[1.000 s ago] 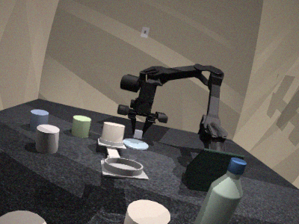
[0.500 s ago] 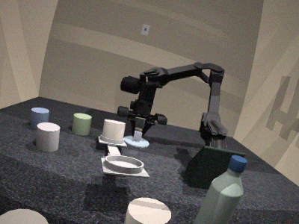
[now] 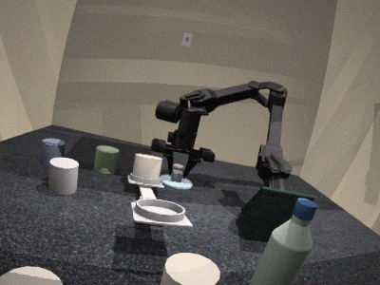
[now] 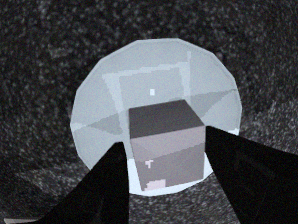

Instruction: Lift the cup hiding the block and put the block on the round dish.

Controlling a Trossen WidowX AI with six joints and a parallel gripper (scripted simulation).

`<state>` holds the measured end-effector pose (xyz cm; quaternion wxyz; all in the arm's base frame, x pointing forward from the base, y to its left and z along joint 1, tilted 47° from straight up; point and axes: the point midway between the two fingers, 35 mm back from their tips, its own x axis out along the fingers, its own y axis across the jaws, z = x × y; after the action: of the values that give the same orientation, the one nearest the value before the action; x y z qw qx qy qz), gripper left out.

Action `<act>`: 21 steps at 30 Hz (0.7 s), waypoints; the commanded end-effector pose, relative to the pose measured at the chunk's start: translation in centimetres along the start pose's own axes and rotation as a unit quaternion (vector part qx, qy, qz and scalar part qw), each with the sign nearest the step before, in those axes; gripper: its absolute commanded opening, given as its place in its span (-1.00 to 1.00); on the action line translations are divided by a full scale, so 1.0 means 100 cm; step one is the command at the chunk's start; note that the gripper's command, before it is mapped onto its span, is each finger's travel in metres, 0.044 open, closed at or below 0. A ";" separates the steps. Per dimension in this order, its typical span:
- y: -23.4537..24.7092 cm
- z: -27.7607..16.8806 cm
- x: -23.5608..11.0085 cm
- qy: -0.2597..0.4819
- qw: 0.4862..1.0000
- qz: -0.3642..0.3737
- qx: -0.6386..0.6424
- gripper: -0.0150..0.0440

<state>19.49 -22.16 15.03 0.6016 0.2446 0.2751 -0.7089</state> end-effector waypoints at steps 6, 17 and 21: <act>0.001 0.000 -0.009 0.001 1.000 0.000 0.002 1.00; 0.000 -0.002 -0.058 0.004 1.000 -0.002 -0.002 1.00; -0.001 -0.001 -0.089 0.004 1.000 0.000 -0.004 1.00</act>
<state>20.37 -17.19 19.33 0.5985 0.2458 0.2834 -0.7078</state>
